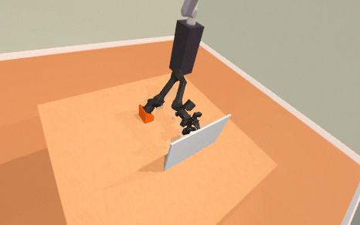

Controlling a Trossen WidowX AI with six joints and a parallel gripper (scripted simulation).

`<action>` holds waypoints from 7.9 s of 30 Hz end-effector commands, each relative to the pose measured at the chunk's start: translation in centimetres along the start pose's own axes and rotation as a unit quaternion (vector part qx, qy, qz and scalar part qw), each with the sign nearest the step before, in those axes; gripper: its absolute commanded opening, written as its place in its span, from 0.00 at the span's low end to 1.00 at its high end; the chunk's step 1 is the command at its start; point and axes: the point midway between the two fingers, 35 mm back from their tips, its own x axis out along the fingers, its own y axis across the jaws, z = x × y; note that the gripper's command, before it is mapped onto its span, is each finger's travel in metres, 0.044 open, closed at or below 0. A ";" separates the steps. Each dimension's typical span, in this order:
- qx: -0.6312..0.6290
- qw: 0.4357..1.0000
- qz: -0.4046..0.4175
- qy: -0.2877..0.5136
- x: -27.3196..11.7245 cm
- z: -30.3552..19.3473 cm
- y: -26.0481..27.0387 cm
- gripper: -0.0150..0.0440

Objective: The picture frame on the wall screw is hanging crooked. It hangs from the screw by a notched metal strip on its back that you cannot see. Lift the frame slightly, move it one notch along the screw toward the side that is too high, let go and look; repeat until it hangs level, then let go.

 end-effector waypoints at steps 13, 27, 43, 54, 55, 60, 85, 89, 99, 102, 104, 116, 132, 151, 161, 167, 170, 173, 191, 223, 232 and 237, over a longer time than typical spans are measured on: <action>-0.001 1.000 0.003 -0.001 0.0 0.0 -0.4 0.25; 0.003 1.000 0.002 0.000 0.0 0.0 -0.3 0.25; 0.055 0.998 0.002 0.000 0.0 0.1 -0.3 0.25; 0.084 0.996 0.002 0.001 0.0 0.1 -0.2 0.25; 0.086 0.996 0.002 0.001 0.0 0.1 -0.2 0.25; 0.099 0.995 0.002 0.001 0.0 0.1 -0.2 0.25; 0.167 0.986 0.002 0.001 0.0 0.2 0.0 0.25; 0.163 0.987 0.004 0.000 0.0 0.2 0.0 0.30; 0.163 0.987 0.004 0.000 0.0 0.2 0.0 0.69; 0.161 0.987 0.004 0.000 -0.2 0.2 0.0 0.69; 0.143 0.990 0.003 0.000 -1.3 0.0 0.2 0.69; -0.001 1.000 0.000 -0.002 -10.0 0.0 -0.9 0.69; -0.004 0.999 0.001 0.037 -16.0 1.9 3.4 0.69; -0.005 1.000 -0.017 0.014 -19.8 1.1 2.9 0.69; -0.005 1.000 -0.017 0.014 -19.8 1.1 2.9 0.69; -0.005 1.000 -0.017 0.014 -19.8 1.1 2.9 0.69; -0.005 1.000 -0.017 0.014 -19.8 1.1 2.9 0.69; -0.005 1.000 -0.017 0.014 -19.8 1.1 2.9 0.69; -0.005 1.000 -0.017 0.014 -19.8 1.1 2.9 0.69; -0.005 1.000 -0.017 0.014 -19.8 1.1 2.9 0.69; -0.005 1.000 -0.017 0.014 -19.8 1.1 2.9 0.69; 0.014 1.000 -0.020 0.012 -17.4 1.4 2.6 0.69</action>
